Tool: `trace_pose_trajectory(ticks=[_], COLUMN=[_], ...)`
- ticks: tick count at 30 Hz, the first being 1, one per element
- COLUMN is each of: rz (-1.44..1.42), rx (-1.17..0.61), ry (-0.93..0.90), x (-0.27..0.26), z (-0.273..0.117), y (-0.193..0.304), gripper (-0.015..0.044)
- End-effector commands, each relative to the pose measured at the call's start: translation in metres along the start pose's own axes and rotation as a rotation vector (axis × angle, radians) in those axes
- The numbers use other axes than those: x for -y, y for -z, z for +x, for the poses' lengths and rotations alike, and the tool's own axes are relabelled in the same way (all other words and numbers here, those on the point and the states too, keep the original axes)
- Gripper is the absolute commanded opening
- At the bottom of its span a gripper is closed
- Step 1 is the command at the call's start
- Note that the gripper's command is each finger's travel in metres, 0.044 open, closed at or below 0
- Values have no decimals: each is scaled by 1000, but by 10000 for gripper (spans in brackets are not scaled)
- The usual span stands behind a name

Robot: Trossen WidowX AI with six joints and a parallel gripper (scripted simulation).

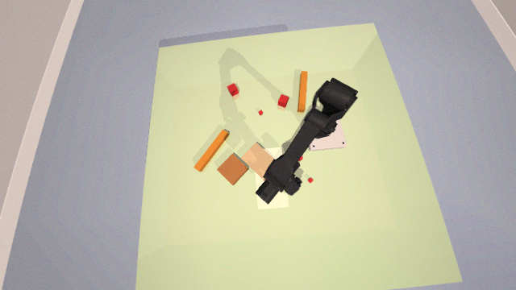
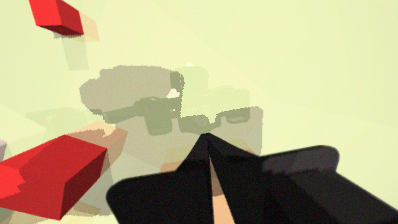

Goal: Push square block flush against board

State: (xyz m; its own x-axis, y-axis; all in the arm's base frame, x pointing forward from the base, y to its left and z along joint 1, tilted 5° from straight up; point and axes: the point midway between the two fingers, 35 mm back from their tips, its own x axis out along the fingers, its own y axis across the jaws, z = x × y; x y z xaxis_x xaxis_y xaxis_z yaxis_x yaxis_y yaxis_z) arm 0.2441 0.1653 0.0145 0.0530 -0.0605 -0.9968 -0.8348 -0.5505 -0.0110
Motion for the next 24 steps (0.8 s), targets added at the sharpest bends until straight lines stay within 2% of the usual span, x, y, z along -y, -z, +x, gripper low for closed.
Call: trace_pose_trajectory(ticks=[1, 24], rz=[-4, -4], rx=[-3, -4], ry=[2, 2], x=[0, 2], z=[2, 2], y=[3, 19], gripper=[0, 0])
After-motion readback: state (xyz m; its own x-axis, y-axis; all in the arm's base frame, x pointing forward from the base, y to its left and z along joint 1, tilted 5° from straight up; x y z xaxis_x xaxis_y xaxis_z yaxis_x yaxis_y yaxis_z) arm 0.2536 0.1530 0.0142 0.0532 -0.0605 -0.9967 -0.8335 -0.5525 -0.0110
